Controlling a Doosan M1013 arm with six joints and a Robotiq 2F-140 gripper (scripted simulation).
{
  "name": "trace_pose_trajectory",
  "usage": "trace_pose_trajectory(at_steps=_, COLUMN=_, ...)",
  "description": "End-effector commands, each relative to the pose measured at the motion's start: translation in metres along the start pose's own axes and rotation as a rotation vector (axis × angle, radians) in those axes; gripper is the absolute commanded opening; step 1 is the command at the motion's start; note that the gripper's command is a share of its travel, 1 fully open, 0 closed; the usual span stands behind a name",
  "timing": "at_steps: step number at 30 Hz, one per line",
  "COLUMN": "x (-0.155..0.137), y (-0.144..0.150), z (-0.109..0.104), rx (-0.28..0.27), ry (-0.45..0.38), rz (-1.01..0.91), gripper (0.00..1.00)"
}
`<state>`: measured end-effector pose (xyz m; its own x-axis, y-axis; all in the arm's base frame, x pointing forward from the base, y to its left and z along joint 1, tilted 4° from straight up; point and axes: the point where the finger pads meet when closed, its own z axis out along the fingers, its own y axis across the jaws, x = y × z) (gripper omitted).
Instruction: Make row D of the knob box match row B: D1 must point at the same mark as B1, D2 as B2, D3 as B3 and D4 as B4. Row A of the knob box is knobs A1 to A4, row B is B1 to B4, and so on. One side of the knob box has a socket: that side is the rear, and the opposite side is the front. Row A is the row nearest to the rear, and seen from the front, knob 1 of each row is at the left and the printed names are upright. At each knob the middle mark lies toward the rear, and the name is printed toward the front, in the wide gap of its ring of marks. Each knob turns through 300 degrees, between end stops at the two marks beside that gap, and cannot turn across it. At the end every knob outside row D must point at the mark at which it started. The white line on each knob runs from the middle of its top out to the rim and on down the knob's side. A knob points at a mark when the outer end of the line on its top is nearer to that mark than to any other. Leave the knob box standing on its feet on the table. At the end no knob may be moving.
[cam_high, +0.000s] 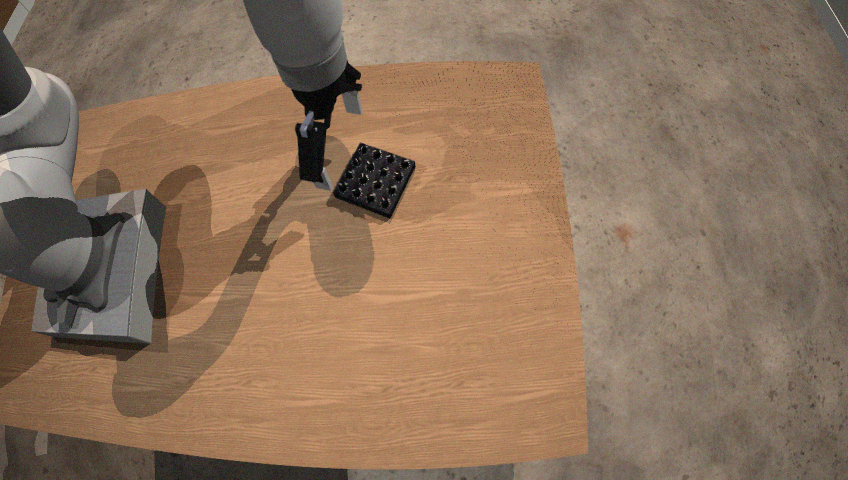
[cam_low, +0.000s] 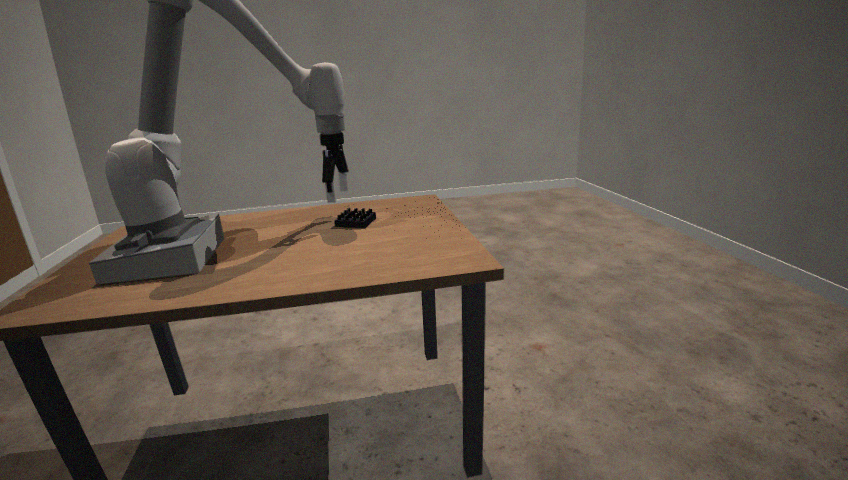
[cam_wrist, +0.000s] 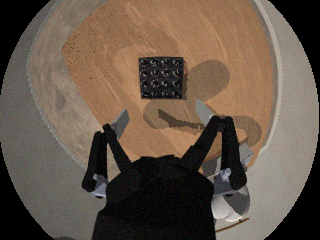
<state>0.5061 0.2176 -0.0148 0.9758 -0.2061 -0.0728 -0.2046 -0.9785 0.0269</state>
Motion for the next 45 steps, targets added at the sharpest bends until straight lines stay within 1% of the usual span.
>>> trace_pose_trajectory(at_steps=1, x=0.0, y=0.0, z=0.0, rx=0.0, ry=0.0, rz=0.0, gripper=1.0)
trace_pose_trajectory(at_steps=22, x=-0.003, y=0.0, z=0.0, rx=0.0, ry=0.0, rz=0.0, gripper=1.0)
trace_pose_trajectory(at_steps=31, x=-0.013, y=-0.002, z=0.0, rx=0.0, ry=0.0, rz=0.0, gripper=1.0)
trace_pose_trajectory(at_steps=45, x=-0.042, y=-0.006, z=0.0, rx=0.0, ry=0.0, rz=0.0, gripper=1.0)
